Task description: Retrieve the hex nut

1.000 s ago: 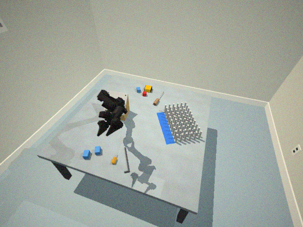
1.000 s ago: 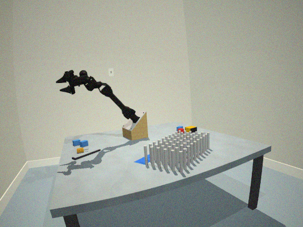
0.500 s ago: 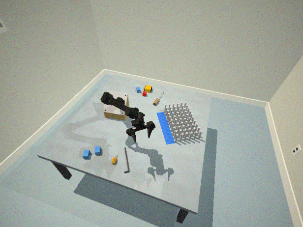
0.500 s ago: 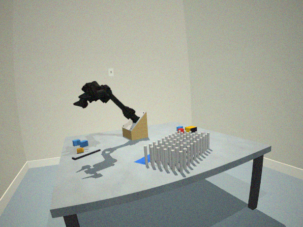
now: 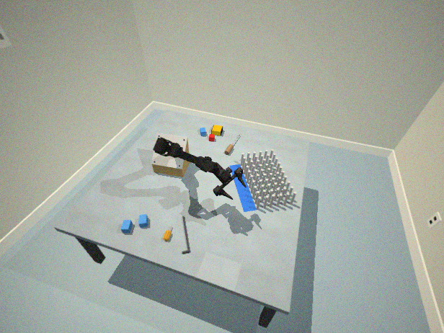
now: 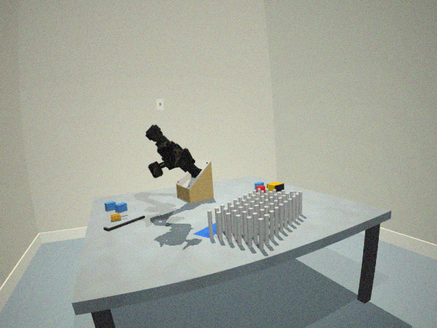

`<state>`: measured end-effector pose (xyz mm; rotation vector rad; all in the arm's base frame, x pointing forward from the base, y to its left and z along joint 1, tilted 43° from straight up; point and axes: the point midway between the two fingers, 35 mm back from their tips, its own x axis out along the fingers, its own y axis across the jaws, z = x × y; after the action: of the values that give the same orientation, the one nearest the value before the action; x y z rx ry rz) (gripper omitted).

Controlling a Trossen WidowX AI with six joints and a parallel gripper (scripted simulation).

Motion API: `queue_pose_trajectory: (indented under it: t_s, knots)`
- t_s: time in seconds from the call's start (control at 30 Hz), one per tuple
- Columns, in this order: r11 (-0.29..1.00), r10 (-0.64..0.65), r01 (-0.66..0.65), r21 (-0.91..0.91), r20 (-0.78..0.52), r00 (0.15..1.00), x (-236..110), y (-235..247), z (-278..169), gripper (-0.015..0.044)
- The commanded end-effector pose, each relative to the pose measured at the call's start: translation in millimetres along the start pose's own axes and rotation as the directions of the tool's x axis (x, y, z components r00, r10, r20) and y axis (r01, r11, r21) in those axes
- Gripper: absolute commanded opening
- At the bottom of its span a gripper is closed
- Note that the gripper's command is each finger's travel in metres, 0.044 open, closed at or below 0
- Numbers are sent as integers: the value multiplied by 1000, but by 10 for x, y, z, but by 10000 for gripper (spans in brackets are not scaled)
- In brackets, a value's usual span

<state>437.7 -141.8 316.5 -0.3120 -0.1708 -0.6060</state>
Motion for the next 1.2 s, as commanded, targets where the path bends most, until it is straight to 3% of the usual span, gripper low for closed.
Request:
queue_pose_trajectory:
  t_s: [0.0,0.2,0.43,1.17]
  knots:
    - [984,170,-174,-26,-113,979,-255,423,-584,440]
    - [924,364,-382,-19,-259,895,-748,851,-1266,440]
    - [815,541,-578,42,-411,733,-1471,1165,-1914,440]
    - [809,549,-586,47,-418,724,-1509,1176,-1942,440]
